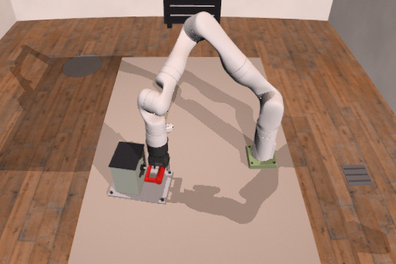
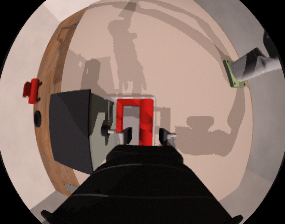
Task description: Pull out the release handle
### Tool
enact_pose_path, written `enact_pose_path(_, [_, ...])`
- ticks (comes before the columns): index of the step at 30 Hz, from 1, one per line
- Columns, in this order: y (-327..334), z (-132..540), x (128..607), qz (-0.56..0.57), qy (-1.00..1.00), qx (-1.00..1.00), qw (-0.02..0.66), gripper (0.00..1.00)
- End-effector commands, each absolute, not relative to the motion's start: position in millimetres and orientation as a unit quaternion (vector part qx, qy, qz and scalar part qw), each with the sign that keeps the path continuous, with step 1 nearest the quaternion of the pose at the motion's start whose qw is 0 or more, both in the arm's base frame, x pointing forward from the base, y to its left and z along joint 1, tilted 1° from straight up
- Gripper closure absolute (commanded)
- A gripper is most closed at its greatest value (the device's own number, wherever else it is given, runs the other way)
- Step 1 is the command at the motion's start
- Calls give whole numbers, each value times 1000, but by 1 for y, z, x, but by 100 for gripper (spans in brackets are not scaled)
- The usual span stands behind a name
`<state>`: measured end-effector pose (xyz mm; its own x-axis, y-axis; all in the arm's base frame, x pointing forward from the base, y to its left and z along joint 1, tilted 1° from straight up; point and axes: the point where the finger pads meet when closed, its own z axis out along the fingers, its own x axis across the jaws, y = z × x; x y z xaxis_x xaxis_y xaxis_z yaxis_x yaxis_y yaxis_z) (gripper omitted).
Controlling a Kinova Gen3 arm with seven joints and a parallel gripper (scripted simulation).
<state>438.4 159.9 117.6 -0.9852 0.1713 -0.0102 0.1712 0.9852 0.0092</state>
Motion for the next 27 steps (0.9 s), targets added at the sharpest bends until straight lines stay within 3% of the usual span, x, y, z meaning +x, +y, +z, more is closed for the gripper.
enact_pose_path(1, [160,115,438,4,996,85,5,4])
enact_pose_path(27, [160,91,438,4,996,85,5,4])
